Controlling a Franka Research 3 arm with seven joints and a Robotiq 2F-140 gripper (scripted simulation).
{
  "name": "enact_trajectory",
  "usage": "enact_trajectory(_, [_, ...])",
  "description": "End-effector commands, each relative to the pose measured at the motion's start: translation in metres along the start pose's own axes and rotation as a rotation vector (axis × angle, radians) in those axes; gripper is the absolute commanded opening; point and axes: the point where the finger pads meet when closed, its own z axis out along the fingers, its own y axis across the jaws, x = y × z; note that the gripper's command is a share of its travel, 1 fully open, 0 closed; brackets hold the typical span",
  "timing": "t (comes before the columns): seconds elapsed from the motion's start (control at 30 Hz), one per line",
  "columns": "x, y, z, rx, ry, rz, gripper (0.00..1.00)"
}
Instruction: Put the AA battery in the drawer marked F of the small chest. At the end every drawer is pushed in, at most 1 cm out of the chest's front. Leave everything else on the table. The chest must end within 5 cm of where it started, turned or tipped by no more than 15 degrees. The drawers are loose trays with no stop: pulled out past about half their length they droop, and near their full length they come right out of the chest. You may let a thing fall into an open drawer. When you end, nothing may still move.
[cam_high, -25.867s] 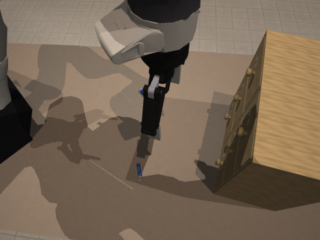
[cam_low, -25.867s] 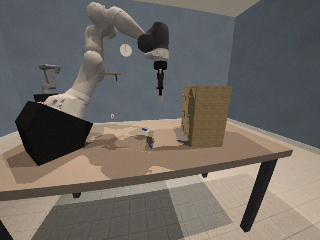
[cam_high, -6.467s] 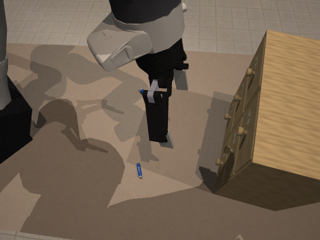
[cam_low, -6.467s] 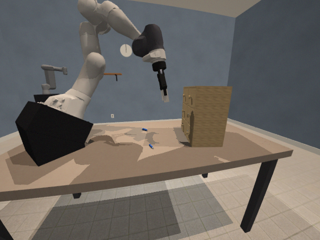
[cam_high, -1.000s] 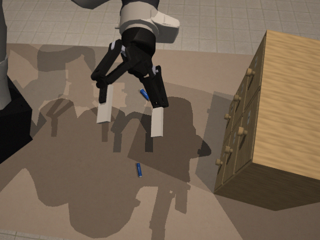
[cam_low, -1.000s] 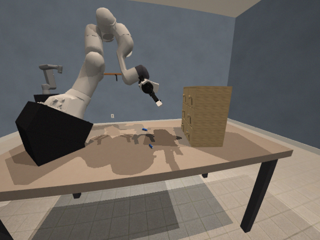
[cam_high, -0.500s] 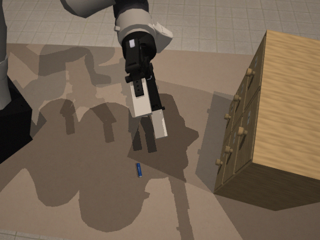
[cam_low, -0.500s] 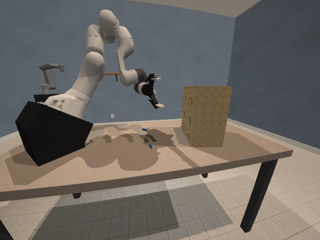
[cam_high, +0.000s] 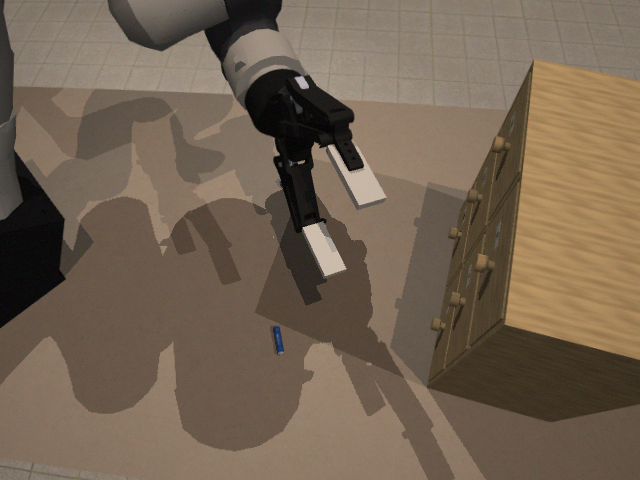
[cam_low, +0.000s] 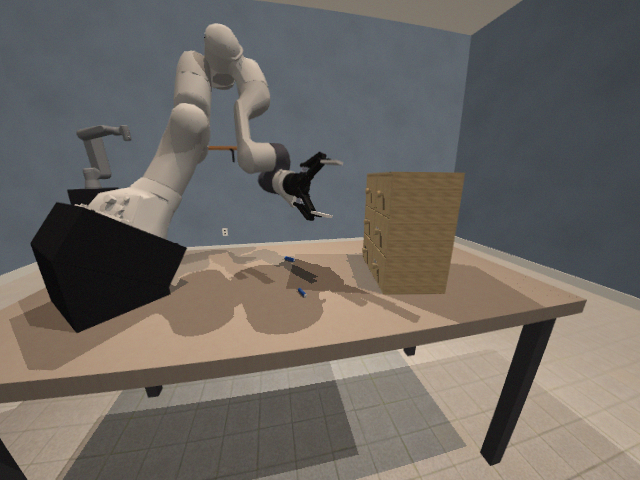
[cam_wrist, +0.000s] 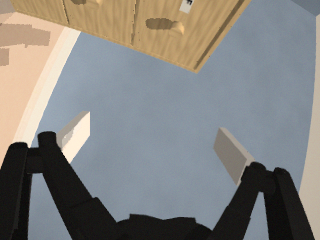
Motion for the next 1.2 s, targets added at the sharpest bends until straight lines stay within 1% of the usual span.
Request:
enact_trajectory(0.0, [0.013, 0.001, 0.000, -0.010, 0.074, -0.238, 1.00])
enact_trajectory(0.13, [0.013, 0.001, 0.000, -0.010, 0.074, -0.238, 1.00])
enact_trajectory(0.17, [0.037, -0.005, -0.006, -0.047, 0.155, -0.370, 1.00])
enact_trajectory(0.23, [0.037, -0.005, -0.006, -0.054, 0.178, -0.425, 1.00])
enact_trajectory(0.37, [0.037, -0.005, -0.006, -0.054, 0.178, -0.425, 1.00])
enact_trajectory(0.4, [0.059, -0.013, -0.015, -0.095, 0.258, -0.552, 1.00])
enact_trajectory(0.47, [0.059, -0.013, -0.015, -0.102, 0.275, -0.595, 1.00])
enact_trajectory(0.57, [0.059, -0.013, -0.015, -0.102, 0.275, -0.595, 1.00])
enact_trajectory(0.6, [0.080, -0.023, -0.026, -0.146, 0.350, -0.712, 1.00])
enact_trajectory(0.77, [0.080, -0.023, -0.026, -0.154, 0.365, -0.748, 1.00])
enact_trajectory(0.8, [0.097, -0.034, -0.038, -0.201, 0.438, -0.861, 1.00])
enact_trajectory(0.83, [0.097, -0.034, -0.038, -0.208, 0.447, -0.884, 1.00])
enact_trajectory(0.93, [0.097, -0.034, -0.038, -0.208, 0.447, -0.884, 1.00])
enact_trajectory(0.97, [0.112, -0.045, -0.051, -0.257, 0.517, -0.990, 1.00])
enact_trajectory(1.1, [0.112, -0.045, -0.051, -0.261, 0.522, -1.003, 1.00])
enact_trajectory(1.13, [0.125, -0.056, -0.063, -0.313, 0.588, -1.104, 1.00])
enact_trajectory(1.17, [0.125, -0.056, -0.063, -0.313, 0.588, -1.104, 1.00])
